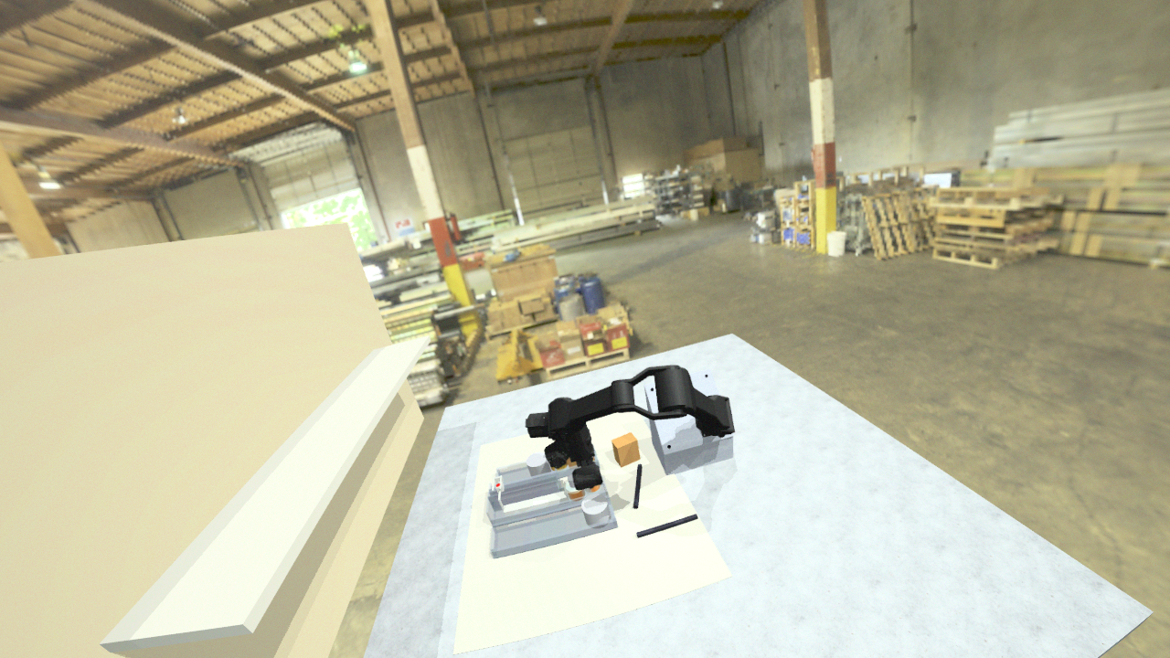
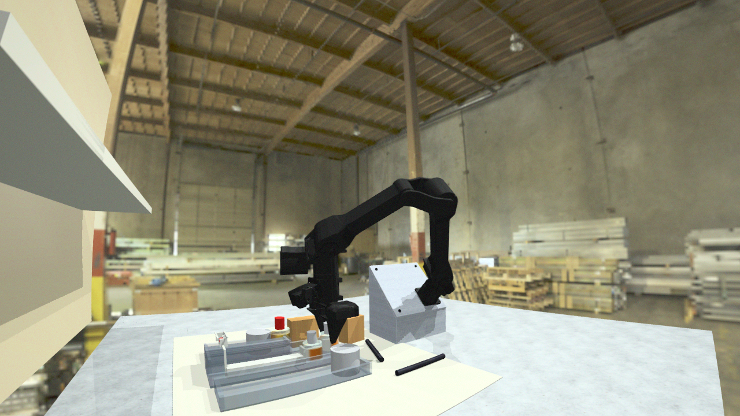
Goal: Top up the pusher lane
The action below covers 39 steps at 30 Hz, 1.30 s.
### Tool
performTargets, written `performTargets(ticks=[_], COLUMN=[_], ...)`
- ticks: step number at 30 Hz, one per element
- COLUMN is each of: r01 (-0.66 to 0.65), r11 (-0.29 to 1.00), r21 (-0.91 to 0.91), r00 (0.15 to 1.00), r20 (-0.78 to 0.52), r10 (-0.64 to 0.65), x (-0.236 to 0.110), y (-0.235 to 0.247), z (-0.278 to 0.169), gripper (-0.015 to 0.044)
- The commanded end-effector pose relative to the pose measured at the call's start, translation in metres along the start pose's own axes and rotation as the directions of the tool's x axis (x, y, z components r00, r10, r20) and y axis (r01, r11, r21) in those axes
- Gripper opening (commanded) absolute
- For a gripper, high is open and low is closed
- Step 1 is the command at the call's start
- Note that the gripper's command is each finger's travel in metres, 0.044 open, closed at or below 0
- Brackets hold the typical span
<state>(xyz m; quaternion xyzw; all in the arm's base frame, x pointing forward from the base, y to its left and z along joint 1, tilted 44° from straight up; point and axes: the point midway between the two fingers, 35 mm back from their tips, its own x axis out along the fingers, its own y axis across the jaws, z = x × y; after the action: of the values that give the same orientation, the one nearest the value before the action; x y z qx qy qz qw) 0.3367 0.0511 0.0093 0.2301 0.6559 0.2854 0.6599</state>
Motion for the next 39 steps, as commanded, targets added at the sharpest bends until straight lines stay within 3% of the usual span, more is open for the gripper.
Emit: performTargets(ticks=[1,39], r01=[-0.008,-0.009], r11=[1.000,1.000], r21=[-0.018,-0.018], r00=[1.000,1.000], r20=[0.021,0.021], r10=[0.008,0.009], x=[0.001,0.015], y=[0.003,0.004], z=[0.006,0.004], gripper=[0.0000,0.0000])
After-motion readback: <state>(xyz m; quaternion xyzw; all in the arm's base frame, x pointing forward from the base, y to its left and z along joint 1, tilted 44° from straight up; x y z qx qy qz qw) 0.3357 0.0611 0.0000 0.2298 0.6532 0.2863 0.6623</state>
